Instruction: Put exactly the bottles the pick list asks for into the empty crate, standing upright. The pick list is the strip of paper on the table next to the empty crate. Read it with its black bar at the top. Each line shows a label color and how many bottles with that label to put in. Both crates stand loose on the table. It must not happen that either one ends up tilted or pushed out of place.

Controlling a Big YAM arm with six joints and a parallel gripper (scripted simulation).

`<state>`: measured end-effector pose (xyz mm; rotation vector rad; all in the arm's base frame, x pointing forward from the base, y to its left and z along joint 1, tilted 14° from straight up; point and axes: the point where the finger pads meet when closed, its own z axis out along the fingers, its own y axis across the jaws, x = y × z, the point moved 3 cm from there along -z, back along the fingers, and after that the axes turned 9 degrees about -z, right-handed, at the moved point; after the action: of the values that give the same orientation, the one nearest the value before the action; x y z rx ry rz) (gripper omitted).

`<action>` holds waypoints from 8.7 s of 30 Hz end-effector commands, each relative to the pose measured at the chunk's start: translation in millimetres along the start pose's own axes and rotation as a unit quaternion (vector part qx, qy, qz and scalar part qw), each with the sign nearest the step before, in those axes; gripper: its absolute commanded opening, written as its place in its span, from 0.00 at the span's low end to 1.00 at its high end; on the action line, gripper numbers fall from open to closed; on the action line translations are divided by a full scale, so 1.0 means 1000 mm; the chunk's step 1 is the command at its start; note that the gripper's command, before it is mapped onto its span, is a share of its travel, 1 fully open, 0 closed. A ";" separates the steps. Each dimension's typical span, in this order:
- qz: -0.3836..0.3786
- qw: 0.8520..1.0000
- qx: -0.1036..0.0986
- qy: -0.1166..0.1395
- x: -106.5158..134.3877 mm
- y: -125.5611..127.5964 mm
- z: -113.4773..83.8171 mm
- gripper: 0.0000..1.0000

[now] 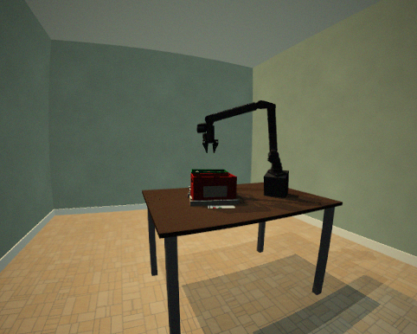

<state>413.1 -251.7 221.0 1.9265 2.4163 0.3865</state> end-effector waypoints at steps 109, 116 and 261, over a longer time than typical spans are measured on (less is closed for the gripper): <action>-0.113 0.994 -0.001 -0.006 -0.069 -0.022 0.080 0.61; -0.198 0.980 -0.007 -0.020 -0.078 -0.007 0.074 0.61; -0.849 0.527 0.006 -0.012 -0.069 -0.019 0.118 0.61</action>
<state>422.4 -305.9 94.1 -0.9650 2.7456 0.1374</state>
